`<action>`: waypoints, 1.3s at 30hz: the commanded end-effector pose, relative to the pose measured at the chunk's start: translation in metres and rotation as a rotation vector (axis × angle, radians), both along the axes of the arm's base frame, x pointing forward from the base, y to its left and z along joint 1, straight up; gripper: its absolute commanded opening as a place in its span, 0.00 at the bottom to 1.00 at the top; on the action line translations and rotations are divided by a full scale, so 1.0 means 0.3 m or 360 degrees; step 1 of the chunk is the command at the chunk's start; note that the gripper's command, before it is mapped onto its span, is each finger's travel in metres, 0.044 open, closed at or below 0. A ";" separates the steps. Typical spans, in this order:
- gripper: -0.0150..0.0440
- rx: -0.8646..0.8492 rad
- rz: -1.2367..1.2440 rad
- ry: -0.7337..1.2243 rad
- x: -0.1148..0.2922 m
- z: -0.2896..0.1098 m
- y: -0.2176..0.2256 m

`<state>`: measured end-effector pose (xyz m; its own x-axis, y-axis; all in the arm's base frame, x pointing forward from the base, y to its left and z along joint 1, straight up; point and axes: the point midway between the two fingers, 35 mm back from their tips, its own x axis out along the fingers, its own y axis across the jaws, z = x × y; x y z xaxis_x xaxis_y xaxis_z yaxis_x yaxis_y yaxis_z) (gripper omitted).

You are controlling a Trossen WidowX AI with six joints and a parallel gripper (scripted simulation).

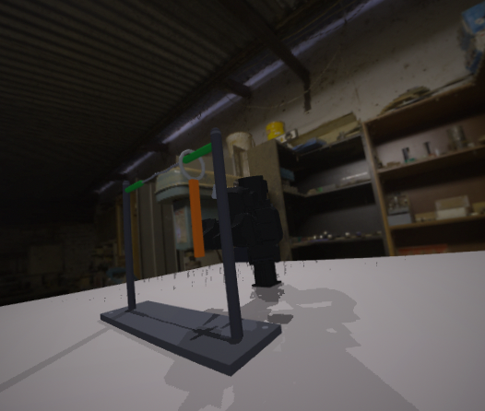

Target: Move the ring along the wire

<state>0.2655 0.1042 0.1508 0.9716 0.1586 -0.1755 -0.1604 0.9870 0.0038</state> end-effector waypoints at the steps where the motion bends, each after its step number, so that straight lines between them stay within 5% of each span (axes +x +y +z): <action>1: 0.53 0.0004 -0.0011 0.0006 -0.003 -0.004 -0.004; 14: 0.53 0.0004 -0.0011 0.0006 -0.003 -0.004 -0.004; 25: 1.00 -0.0001 0.0000 0.0004 -0.142 0.017 -0.031; 39: 1.00 -0.0001 0.0000 0.0004 -0.142 0.017 -0.031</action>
